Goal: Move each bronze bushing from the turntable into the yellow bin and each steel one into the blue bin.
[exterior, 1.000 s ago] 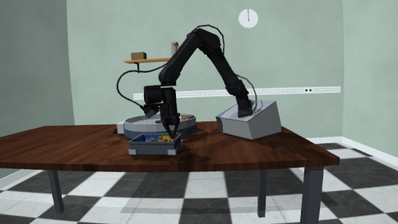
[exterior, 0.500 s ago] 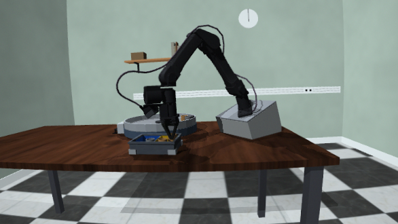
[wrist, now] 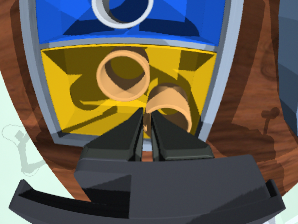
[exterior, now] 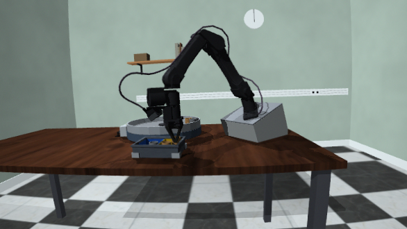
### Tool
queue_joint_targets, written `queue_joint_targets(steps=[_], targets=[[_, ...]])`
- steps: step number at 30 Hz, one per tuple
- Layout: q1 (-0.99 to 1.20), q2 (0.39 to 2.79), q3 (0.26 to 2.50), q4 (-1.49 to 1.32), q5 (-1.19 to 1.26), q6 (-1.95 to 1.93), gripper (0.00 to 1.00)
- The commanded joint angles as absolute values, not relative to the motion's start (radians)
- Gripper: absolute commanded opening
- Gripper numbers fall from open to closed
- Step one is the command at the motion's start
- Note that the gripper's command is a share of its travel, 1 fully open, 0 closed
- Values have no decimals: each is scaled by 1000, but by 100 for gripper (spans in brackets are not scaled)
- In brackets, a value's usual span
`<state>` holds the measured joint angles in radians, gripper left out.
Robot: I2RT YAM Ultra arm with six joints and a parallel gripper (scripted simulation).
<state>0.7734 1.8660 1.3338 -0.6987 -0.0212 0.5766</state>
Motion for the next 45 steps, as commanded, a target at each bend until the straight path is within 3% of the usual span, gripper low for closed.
queue_joint_targets(steps=[1, 45], targets=[[782, 1837, 1339, -684, -17, 583, 0], [780, 1846, 1336, -680, -15, 584, 0]])
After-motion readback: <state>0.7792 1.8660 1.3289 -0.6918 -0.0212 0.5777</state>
